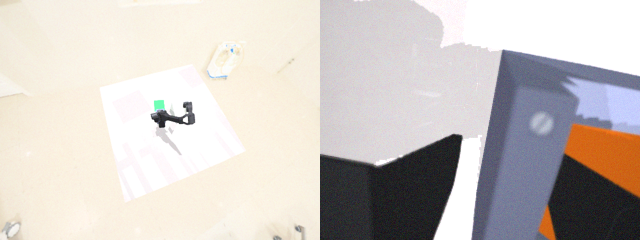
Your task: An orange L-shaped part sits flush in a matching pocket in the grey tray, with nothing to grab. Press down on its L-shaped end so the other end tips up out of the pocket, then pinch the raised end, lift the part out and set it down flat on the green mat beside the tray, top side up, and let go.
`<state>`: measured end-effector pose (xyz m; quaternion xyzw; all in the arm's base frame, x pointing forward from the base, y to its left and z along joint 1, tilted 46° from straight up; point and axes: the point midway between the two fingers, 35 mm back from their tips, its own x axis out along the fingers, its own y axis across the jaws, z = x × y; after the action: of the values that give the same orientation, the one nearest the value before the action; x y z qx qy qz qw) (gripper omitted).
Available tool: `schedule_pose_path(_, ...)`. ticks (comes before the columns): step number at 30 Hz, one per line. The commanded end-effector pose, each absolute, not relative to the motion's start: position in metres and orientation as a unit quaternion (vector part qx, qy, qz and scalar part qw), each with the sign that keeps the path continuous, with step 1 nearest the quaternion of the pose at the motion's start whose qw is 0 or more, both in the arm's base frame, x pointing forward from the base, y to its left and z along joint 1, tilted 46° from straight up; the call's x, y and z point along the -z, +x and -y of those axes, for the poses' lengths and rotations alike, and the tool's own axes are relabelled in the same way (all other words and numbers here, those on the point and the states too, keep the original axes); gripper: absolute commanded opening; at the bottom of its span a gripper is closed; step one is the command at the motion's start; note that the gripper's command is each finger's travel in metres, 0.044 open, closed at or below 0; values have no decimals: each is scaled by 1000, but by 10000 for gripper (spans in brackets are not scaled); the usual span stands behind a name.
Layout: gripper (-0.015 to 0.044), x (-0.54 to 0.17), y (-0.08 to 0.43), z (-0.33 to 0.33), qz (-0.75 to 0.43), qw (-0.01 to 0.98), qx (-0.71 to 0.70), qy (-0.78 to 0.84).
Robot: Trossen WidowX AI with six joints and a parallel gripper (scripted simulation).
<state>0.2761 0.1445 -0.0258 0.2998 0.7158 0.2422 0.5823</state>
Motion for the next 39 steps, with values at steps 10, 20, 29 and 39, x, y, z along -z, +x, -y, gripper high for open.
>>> schedule_pose_path(10,180,26,276,-145,-716,582,-242,300)
schedule_pose_path(20,180,11,278,-143,-720,579,-237,301)
schedule_pose_path(29,180,-29,291,-88,-720,581,-234,298)
schedule_pose_path(39,180,-48,291,-66,-720,580,-236,300)
